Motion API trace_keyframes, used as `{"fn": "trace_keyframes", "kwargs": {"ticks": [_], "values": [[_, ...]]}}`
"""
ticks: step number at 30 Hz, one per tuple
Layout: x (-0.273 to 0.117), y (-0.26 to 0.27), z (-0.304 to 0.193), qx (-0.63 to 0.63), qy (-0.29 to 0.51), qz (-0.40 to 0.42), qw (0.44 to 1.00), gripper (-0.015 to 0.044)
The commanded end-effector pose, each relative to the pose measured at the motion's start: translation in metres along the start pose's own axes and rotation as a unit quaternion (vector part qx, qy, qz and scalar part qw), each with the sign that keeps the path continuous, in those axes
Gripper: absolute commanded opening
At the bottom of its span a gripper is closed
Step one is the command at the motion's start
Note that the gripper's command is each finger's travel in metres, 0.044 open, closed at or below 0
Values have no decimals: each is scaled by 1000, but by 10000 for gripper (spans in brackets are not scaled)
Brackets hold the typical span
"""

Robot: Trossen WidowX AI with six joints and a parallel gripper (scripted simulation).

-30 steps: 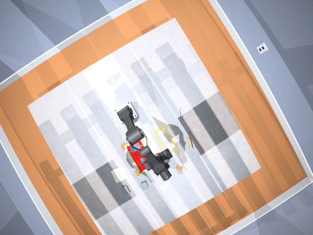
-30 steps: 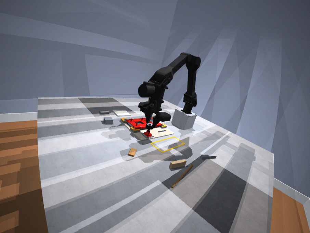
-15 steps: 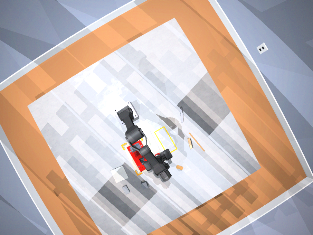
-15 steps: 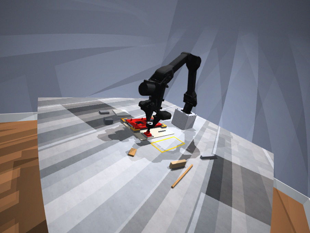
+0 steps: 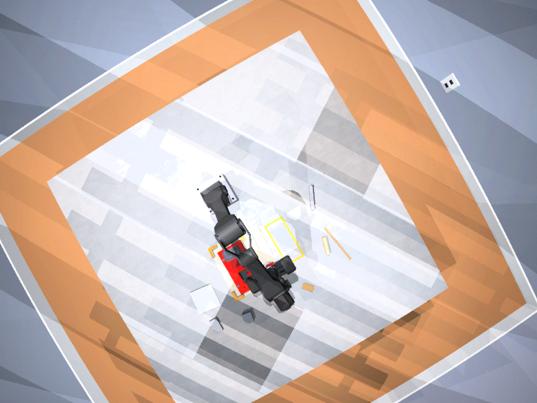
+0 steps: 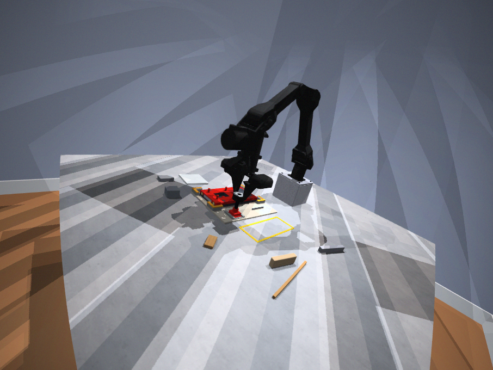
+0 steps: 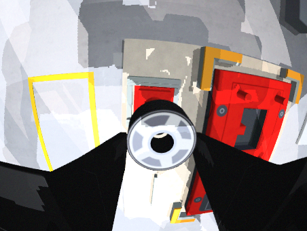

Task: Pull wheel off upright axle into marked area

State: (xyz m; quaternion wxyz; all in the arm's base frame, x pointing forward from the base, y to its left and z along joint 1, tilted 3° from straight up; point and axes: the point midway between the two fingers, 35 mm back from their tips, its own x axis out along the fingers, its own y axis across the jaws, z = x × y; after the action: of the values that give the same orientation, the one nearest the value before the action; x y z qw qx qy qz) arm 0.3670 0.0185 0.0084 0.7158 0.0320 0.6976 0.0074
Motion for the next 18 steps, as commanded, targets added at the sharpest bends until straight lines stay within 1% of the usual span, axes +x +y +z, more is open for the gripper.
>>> {"fn": "trace_keyframes", "kwargs": {"ticks": [1, 8, 15, 18], "values": [[-5, 0, 1, -2, -5, 1, 1000, 0], [-8, 0, 1, -2, -5, 1, 1000, 0], [-35, -1, -3, -2, -5, 1, 1000, 0], [-40, -1, -6, -2, -5, 1, 1000, 0]]}}
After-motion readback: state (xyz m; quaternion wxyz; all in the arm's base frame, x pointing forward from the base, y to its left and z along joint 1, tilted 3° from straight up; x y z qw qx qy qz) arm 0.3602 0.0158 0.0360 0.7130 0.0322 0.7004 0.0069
